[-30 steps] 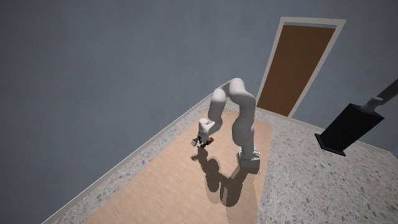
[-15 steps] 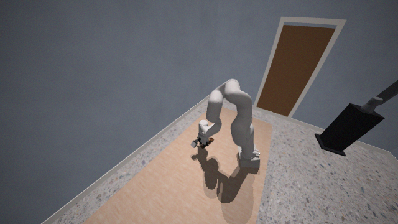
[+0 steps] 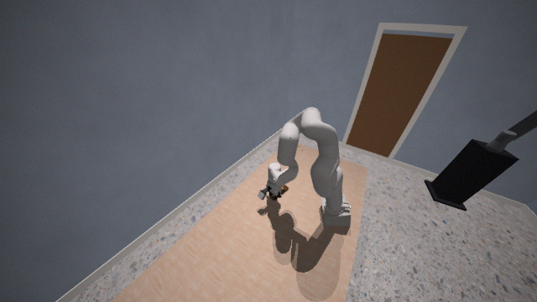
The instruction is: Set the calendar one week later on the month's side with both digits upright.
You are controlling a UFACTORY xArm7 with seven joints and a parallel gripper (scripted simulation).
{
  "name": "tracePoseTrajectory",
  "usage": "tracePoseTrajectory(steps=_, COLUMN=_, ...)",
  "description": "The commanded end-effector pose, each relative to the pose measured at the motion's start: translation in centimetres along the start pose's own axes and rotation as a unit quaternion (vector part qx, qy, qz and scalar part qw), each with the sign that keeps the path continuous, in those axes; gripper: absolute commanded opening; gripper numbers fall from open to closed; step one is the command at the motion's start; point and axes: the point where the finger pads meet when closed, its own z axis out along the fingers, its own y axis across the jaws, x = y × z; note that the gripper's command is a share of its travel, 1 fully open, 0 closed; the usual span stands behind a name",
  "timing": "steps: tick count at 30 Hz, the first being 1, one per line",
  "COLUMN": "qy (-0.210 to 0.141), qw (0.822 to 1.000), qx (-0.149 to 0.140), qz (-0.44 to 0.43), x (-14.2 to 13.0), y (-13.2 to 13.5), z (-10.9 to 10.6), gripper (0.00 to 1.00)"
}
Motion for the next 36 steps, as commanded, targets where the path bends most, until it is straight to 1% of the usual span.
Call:
tracePoseTrajectory(steps=1, qy=0.000, qw=1.000, qx=-0.001, qz=0.000, x=0.04, y=0.10, z=-0.04, gripper=0.47)
tracePoseTrajectory(steps=26, qy=0.000, qw=1.000, qx=-0.001, qz=0.000, x=0.04, y=0.10, z=-0.04, gripper=0.47)
tracePoseTrajectory(steps=27, qy=0.000, qw=1.000, qx=-0.001, qz=0.000, x=0.04, y=0.10, z=-0.04, gripper=0.27)
tracePoseTrajectory(steps=36, qy=0.000, qw=1.000, qx=-0.001, qz=0.000, x=0.04, y=0.10, z=-0.04, gripper=0.27)
